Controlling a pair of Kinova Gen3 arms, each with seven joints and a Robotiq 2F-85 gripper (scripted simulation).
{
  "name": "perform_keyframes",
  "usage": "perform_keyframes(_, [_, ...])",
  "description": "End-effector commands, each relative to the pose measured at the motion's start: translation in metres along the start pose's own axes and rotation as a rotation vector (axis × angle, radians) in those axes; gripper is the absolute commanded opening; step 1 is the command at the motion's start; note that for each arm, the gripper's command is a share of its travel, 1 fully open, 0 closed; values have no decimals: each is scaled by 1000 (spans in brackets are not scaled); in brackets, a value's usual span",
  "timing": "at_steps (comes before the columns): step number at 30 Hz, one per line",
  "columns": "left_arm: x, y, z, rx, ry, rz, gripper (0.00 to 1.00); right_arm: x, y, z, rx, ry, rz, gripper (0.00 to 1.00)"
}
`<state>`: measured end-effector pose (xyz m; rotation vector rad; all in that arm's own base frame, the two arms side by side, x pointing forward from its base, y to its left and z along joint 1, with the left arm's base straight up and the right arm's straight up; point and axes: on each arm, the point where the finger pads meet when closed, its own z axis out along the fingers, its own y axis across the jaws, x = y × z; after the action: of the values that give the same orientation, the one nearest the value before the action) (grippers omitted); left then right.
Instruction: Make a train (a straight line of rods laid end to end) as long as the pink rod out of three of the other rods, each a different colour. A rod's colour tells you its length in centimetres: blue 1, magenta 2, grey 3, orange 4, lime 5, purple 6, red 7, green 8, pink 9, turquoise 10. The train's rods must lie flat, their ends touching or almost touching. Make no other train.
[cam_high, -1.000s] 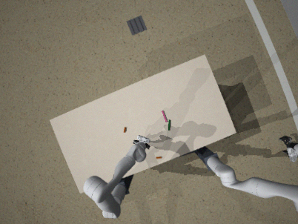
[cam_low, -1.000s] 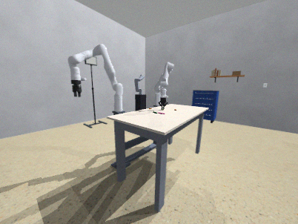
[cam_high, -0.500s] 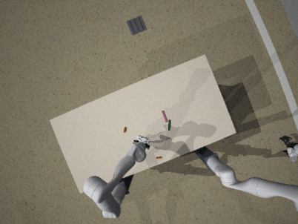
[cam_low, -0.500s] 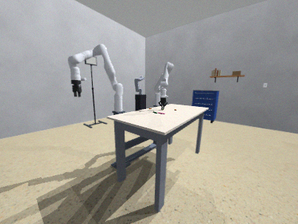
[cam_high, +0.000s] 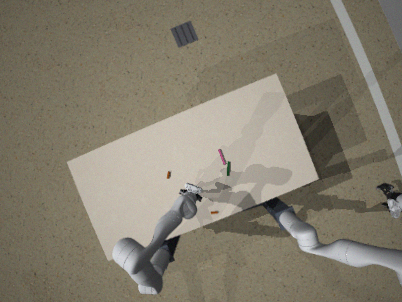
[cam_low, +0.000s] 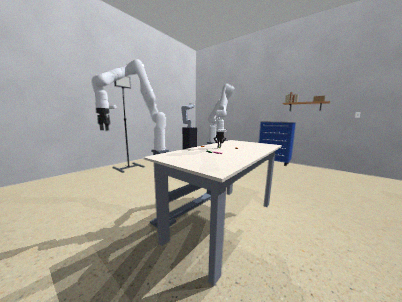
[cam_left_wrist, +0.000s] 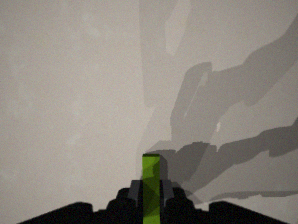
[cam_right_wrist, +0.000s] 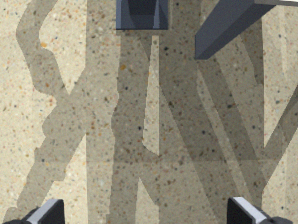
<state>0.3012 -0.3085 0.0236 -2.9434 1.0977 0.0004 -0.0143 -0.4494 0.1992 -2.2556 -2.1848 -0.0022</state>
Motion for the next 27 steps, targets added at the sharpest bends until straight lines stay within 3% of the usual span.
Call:
perform_keyframes(1, [1,0,-1,0,2,0,175,0,0,-1,0,-2,0,1000])
perform_keyframes(13, [1,0,-1,0,2,0,175,0,0,-1,0,-2,0,1000])
perform_keyframes(27, [1,0,-1,0,2,0,317,0,0,-1,0,-2,0,1000])
